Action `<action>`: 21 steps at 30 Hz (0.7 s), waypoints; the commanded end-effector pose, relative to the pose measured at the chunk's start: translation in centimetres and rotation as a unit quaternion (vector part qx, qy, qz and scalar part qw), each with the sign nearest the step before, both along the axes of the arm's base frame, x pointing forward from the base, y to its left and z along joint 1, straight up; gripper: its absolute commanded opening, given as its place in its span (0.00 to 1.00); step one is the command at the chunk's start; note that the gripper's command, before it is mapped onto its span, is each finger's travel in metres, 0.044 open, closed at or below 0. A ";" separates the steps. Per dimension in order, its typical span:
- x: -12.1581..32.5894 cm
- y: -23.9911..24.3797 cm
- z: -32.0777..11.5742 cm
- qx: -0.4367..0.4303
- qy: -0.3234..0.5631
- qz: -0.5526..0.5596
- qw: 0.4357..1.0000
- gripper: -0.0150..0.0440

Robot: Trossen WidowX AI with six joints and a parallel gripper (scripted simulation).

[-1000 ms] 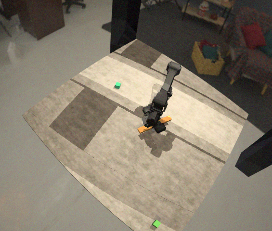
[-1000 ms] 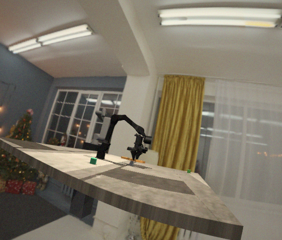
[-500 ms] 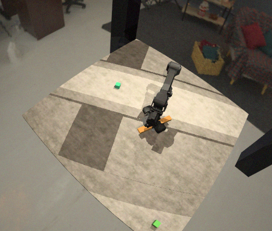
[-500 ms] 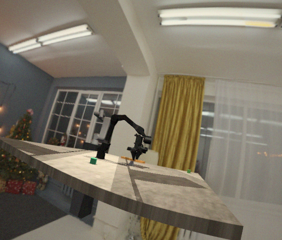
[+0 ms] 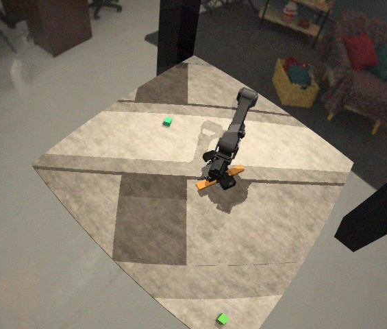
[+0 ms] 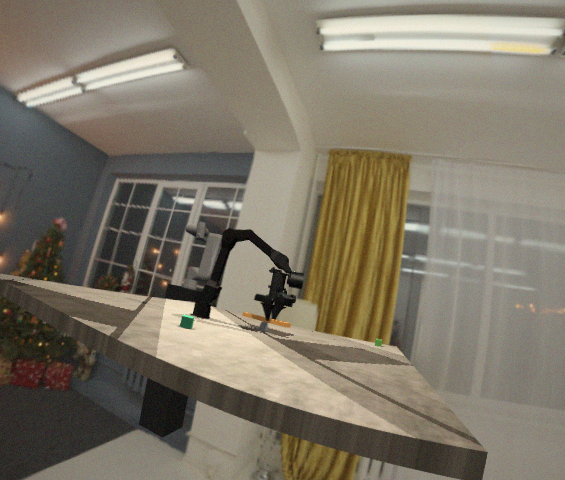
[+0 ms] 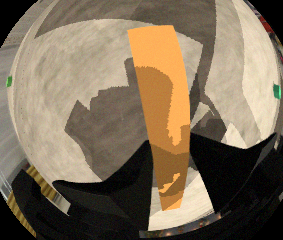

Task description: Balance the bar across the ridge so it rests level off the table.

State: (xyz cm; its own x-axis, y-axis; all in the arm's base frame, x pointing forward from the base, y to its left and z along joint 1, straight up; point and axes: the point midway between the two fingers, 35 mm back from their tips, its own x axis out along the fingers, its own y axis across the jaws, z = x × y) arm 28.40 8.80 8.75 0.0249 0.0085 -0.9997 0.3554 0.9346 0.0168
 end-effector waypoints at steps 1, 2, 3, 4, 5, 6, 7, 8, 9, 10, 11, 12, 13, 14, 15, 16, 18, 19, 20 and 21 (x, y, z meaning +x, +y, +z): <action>0.0 0.0 -0.2 0.000 0.000 0.001 1.000 0.25; 0.1 0.0 -0.2 0.000 0.000 0.001 1.000 0.25; 0.1 0.0 -0.2 0.000 0.000 0.001 1.000 0.25; 0.1 0.0 -0.2 0.000 0.000 0.001 1.000 0.25; 0.1 0.0 -0.2 0.000 0.000 0.001 1.000 0.25; 0.1 0.0 -0.1 0.000 0.000 0.001 1.000 0.25; 0.1 0.0 0.0 0.000 0.000 0.001 1.000 0.25; 0.1 0.0 0.0 0.000 0.000 0.001 1.000 0.25; 0.1 0.0 0.0 0.000 0.000 0.001 1.000 0.25; 0.1 0.0 0.0 0.000 0.000 0.001 1.000 0.25; 0.1 0.0 0.0 0.000 0.000 0.001 1.000 0.25; 0.1 0.0 0.0 0.000 0.000 0.001 1.000 0.25; 0.1 0.0 0.0 0.000 0.000 0.001 1.000 0.25; 0.1 0.0 0.0 0.000 0.000 0.001 1.000 0.25; 0.1 0.0 0.0 0.000 0.000 0.001 1.000 0.25; 0.1 0.0 0.0 0.000 0.000 0.001 1.000 0.25; 0.1 0.0 0.0 0.000 -0.001 0.000 1.000 0.25; 0.1 0.0 0.0 0.000 -0.001 0.000 1.000 0.25; 0.1 0.0 0.0 0.000 -0.001 0.000 1.000 0.25; 0.1 0.0 0.0 0.000 -0.001 0.000 1.000 0.25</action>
State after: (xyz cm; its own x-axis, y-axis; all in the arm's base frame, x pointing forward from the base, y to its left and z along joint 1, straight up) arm 28.46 8.81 8.80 0.0269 0.0093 -0.9996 0.3557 0.9344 0.0183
